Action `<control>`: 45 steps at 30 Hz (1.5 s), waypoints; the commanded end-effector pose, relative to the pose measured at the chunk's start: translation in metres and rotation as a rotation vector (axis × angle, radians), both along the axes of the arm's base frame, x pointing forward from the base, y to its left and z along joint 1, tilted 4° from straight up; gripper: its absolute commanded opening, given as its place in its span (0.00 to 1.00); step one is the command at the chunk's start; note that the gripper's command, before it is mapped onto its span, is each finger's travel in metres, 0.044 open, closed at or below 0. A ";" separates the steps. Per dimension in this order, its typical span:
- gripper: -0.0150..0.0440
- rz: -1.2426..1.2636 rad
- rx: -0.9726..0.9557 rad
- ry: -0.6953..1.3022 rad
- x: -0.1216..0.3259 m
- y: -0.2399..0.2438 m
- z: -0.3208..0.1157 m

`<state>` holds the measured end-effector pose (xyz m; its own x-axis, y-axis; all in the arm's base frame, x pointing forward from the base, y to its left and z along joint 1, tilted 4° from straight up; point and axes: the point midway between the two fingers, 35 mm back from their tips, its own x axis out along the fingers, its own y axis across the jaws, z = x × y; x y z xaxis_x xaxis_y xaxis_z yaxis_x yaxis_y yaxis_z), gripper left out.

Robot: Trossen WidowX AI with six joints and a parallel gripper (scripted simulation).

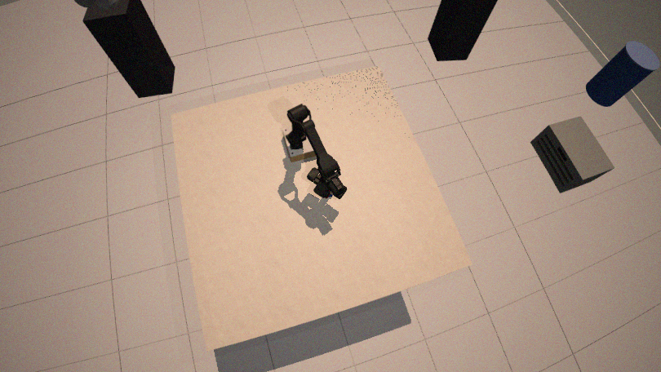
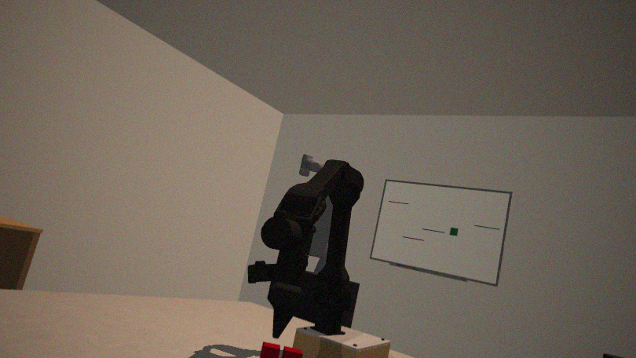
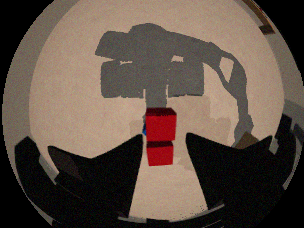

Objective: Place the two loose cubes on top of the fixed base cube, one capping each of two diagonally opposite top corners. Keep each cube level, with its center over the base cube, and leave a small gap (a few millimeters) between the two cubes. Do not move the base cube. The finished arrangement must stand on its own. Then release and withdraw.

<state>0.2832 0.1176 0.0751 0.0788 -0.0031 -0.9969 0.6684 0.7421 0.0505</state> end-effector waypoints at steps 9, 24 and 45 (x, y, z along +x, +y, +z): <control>0.60 -0.003 0.005 -0.012 0.001 0.001 0.018; 0.60 -0.003 0.005 -0.012 -0.001 0.001 0.032; 0.93 0.001 0.005 0.004 -0.032 0.058 0.036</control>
<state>0.2684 0.1434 0.1119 0.0772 -0.0011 -0.9970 0.6812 0.7303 0.0520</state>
